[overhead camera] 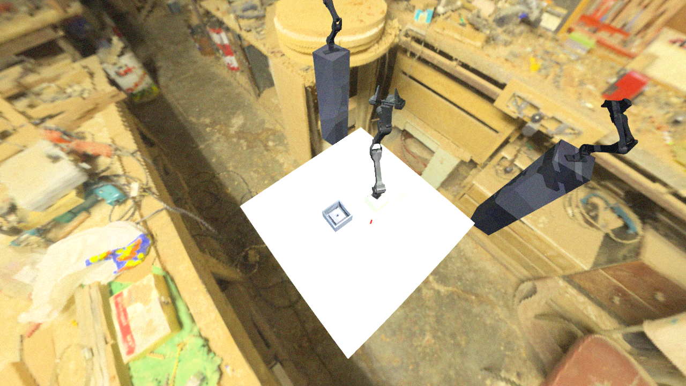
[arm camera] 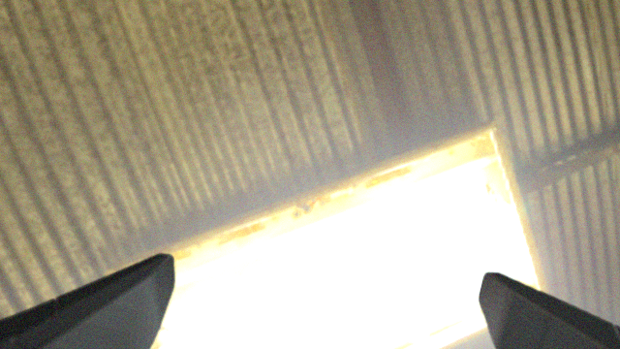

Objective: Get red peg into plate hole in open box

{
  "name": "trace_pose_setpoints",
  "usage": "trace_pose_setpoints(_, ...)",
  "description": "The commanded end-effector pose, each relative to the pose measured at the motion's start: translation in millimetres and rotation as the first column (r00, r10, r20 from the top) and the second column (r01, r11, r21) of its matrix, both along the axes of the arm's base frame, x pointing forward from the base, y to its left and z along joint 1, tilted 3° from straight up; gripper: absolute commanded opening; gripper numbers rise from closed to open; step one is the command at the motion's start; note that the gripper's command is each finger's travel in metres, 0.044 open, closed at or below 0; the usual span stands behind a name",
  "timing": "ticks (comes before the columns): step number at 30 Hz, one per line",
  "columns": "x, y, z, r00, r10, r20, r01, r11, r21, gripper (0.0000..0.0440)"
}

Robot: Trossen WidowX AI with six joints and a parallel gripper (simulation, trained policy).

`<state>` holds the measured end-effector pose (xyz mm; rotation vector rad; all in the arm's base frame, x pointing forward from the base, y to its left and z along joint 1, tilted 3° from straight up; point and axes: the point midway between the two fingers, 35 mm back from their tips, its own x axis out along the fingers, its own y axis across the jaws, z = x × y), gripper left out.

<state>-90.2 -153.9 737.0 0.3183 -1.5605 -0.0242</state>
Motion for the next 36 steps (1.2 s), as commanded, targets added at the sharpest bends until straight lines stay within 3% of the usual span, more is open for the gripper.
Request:
trace_pose_setpoints(1,40,42,1,0.992,0.039,-0.123,-0.048,0.996,-0.072,0.0440)
trace_pose_setpoints(9,116,116,-15,0.931,0.064,-0.361,-0.135,0.975,-0.175,0.0440)
trace_pose_setpoints(18,199,192,-60,0.792,0.046,-0.609,-0.243,0.938,-0.245,0.0440)
trace_pose_setpoints(27,273,255,-132,0.586,-0.024,-0.810,-0.338,0.901,-0.271,0.0440)
trace_pose_setpoints(36,331,302,-223,0.327,-0.108,-0.939,-0.426,0.870,-0.248,0.0440)
